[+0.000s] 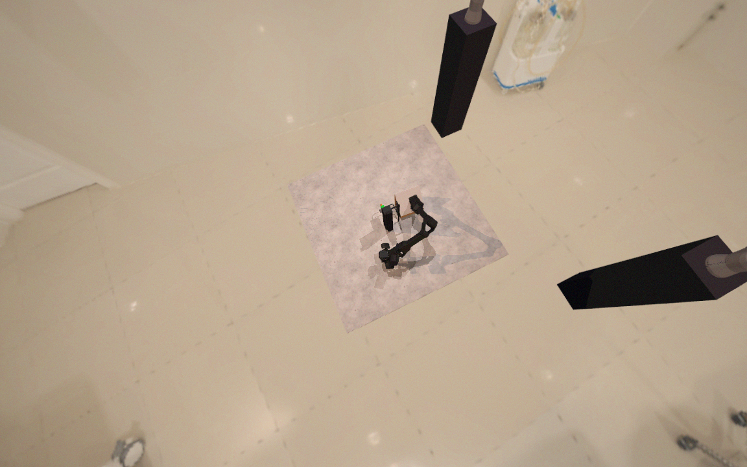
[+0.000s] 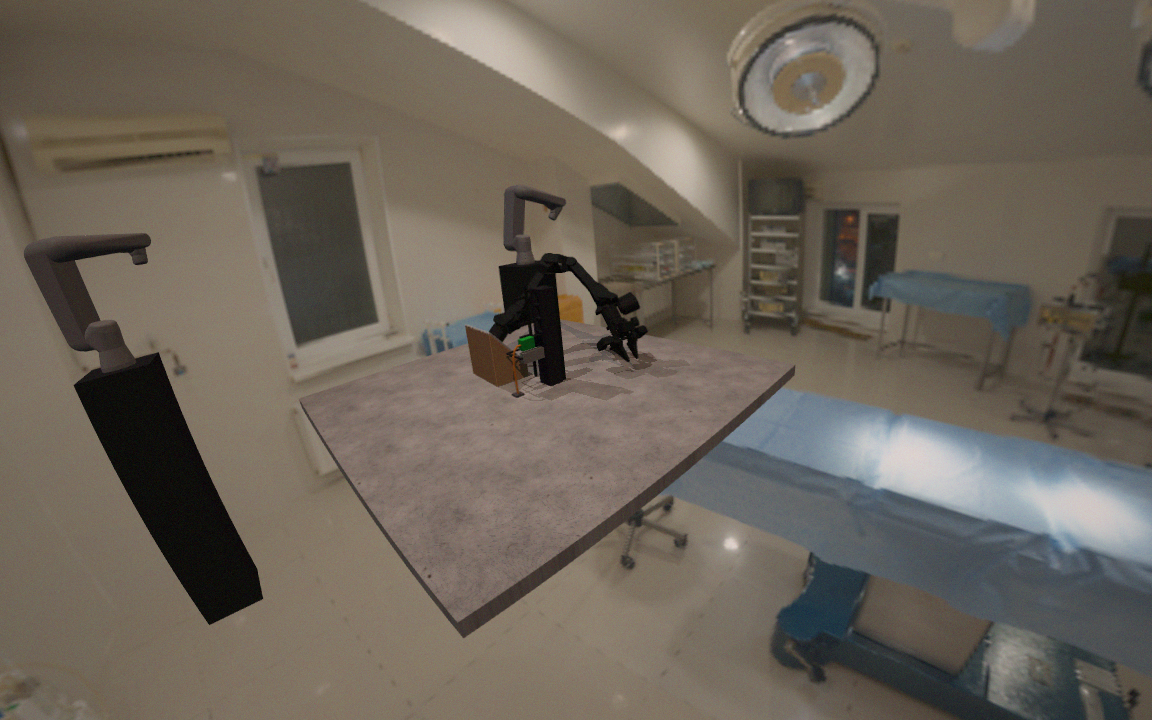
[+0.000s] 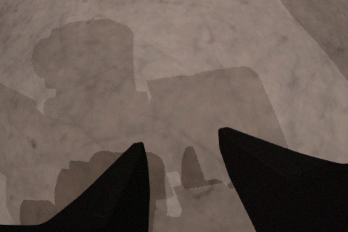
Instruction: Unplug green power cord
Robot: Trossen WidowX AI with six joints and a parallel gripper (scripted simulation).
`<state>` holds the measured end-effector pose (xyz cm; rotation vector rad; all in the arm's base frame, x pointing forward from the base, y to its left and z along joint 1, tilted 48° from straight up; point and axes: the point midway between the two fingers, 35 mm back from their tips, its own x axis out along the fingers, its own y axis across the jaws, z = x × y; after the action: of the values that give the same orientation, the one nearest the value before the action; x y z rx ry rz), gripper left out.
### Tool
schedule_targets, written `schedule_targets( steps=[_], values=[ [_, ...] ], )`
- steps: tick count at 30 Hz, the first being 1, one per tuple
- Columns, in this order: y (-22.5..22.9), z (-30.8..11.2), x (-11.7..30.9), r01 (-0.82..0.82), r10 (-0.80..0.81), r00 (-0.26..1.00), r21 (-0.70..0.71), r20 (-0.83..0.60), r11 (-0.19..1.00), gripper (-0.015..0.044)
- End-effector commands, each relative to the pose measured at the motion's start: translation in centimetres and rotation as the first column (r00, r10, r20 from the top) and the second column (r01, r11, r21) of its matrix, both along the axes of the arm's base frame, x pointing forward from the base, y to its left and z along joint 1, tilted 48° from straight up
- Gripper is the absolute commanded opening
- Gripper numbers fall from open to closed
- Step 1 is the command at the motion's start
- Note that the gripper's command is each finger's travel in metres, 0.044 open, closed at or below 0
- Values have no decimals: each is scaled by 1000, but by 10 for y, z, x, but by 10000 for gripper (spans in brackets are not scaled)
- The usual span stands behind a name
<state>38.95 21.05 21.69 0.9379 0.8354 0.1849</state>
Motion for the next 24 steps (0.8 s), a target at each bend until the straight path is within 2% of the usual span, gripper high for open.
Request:
schedule_targets(
  steps=[1,7,14,21,24],
  values=[
    [-51,-27,17,47,-54,995,-88,-79,995,160],
    [-148,-76,24,101,-150,957,-200,-248,975,160],
    [-253,-123,-5,138,-231,861,-230,-453,963,160],
    [-338,-155,-65,202,-247,733,-143,-634,969,160],
    [-343,-175,-100,339,-219,580,-11,-785,941,160]
  ],
)
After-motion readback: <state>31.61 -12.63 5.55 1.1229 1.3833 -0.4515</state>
